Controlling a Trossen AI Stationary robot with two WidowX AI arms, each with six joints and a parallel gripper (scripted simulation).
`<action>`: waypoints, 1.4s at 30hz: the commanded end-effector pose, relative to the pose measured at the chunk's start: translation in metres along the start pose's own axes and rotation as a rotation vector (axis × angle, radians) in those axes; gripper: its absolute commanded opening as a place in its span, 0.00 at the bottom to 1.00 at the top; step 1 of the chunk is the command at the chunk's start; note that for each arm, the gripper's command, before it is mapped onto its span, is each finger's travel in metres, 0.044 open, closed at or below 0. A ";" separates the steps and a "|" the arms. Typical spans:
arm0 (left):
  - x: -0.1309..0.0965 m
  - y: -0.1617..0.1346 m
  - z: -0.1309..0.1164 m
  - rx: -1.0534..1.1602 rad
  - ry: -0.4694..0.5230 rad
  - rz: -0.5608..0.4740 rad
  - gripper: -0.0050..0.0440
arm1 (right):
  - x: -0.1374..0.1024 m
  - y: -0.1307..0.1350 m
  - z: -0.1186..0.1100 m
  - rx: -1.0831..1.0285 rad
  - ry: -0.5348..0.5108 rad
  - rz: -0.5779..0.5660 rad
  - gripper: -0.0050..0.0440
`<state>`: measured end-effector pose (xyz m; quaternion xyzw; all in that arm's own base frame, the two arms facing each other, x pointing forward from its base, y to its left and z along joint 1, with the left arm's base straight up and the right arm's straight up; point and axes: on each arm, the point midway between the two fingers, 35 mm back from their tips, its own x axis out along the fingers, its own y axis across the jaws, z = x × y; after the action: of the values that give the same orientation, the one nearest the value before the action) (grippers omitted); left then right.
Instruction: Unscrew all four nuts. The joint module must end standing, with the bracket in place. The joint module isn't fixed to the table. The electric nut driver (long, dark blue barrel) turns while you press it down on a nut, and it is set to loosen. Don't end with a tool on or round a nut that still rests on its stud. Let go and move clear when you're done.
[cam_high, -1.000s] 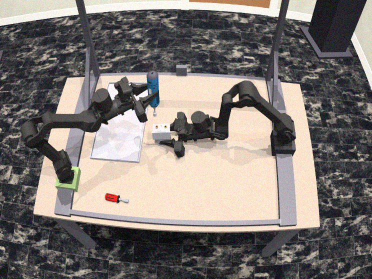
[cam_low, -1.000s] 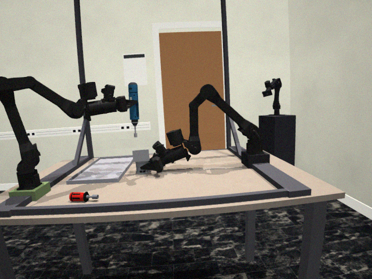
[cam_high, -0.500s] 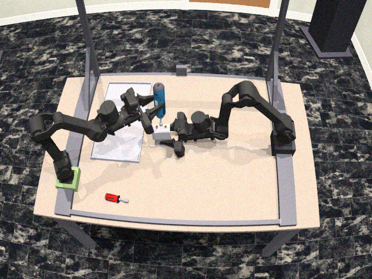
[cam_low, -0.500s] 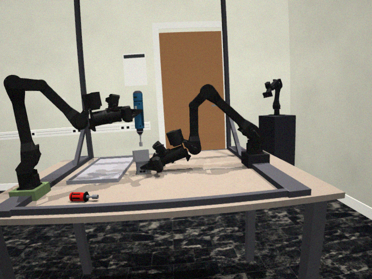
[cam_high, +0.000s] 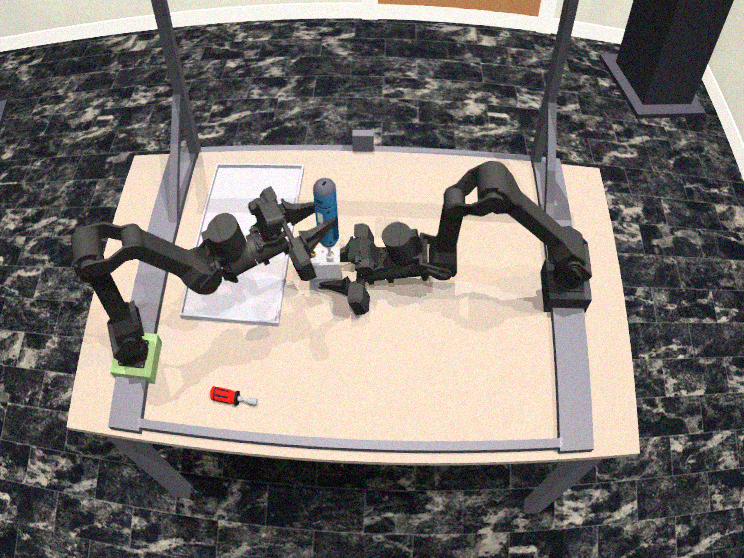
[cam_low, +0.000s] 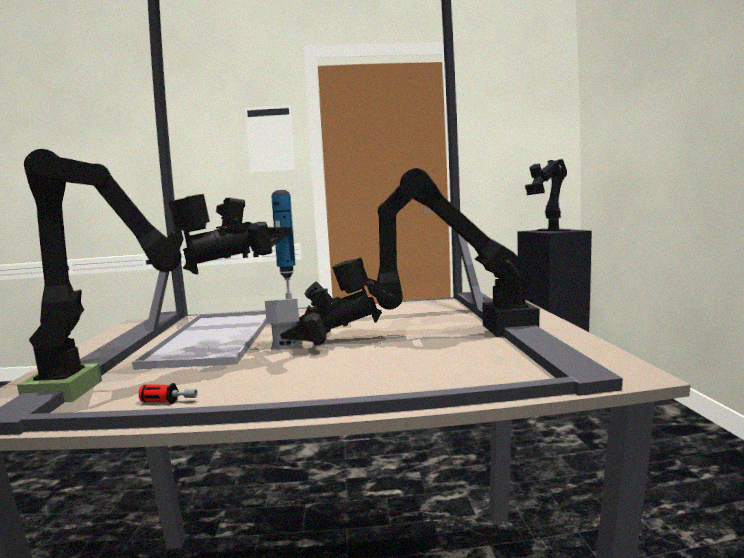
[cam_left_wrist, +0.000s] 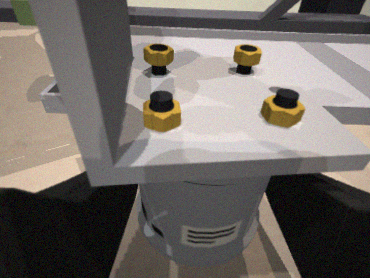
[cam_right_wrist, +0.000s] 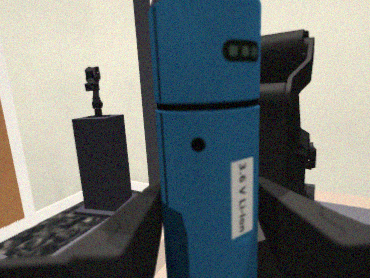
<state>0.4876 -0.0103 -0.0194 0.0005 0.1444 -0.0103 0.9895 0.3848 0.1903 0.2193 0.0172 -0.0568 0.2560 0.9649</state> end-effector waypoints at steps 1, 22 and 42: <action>0.001 0.000 0.015 0.002 -0.036 0.000 0.60 | 0.002 0.002 0.020 0.000 -0.057 0.005 0.44; 0.001 0.000 0.015 0.002 -0.036 0.000 0.60 | 0.001 0.002 -0.010 0.001 -0.045 0.004 0.44; 0.001 0.000 0.015 0.002 -0.036 0.000 0.60 | 0.000 0.002 -0.016 0.001 -0.042 0.003 0.44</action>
<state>0.4876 -0.0103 -0.0194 0.0005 0.1444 -0.0103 0.9895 0.3852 0.1933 0.1910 0.0172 -0.0558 0.2589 0.9641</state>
